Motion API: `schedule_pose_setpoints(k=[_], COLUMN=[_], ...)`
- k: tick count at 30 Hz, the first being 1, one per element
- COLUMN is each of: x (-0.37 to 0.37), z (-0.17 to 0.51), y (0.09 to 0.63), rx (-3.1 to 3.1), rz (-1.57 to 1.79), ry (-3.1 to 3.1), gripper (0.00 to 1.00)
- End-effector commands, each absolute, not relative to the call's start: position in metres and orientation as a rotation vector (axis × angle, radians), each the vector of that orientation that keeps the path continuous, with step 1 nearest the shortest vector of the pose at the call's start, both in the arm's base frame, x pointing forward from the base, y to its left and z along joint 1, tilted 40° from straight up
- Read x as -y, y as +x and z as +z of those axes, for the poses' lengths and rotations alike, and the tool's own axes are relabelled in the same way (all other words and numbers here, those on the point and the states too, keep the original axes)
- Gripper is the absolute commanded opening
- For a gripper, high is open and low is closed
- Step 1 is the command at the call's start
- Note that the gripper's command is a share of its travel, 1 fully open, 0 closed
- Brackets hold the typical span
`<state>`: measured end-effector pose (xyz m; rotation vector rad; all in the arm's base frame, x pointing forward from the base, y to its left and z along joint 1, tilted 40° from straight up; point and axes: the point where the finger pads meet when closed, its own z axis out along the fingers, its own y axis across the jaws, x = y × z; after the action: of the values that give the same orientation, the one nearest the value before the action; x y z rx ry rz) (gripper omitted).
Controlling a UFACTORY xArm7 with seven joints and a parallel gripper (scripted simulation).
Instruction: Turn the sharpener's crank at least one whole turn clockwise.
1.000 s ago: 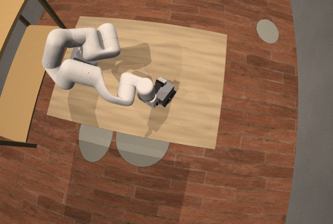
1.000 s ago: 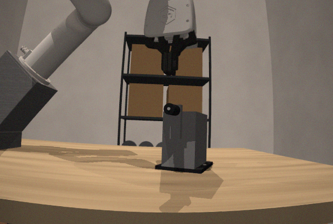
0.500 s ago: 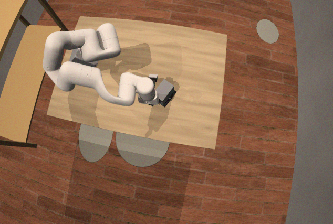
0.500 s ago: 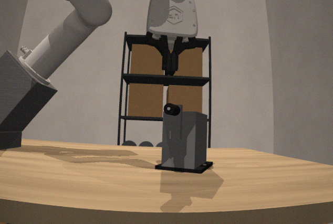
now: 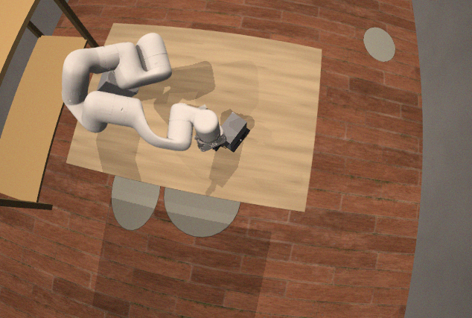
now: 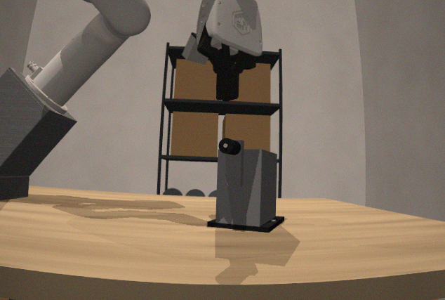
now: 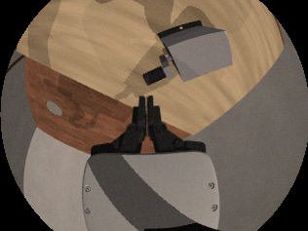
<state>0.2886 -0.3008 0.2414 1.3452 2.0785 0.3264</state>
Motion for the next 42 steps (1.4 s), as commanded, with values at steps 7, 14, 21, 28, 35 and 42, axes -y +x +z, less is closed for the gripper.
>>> schedule_pose_setpoints(k=[7,14,21,28,35,42], x=[0.3015,0.3015,0.3016,0.3018,0.3021,0.3024], z=[0.2430,0.2430,0.2430,0.2429,0.2427,0.2424], y=[0.2884,0.2885,0.2885,0.2885,0.2884,0.2884], rx=[-2.285,-2.374,-2.429,-2.452,-2.445,-2.398], rz=[0.157,0.044,-0.065,-0.171,-0.286,-0.405], ry=[0.886,0.587,0.290,-0.002,-0.323,-0.666], gripper=[0.00,0.00,0.00,0.00,0.00,0.00])
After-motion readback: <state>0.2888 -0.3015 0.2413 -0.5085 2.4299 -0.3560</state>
